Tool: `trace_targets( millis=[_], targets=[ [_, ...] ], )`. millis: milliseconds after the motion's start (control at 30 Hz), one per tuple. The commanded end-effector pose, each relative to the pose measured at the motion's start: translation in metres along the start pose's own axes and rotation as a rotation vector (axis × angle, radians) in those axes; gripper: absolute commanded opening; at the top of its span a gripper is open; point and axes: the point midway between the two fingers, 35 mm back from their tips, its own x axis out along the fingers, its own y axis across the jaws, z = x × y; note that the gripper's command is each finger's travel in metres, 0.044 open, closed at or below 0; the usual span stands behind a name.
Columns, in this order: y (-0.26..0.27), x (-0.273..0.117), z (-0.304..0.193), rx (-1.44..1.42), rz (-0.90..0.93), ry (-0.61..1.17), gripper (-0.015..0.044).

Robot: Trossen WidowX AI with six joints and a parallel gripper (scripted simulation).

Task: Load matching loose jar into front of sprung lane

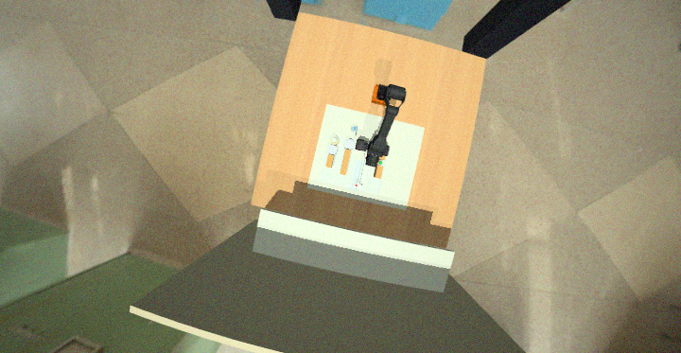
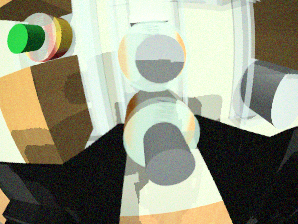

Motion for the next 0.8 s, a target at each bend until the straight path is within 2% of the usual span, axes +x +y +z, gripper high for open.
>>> trace_targets(
  millis=[0, 767],
  targets=[
    [-0.0006, -0.0010, 0.0068, 0.002, -0.004, -0.027, 0.0000],
    [-0.0006, 0.0063, 0.0067, 0.002, -0.004, -0.027, 0.0000]
  ],
)
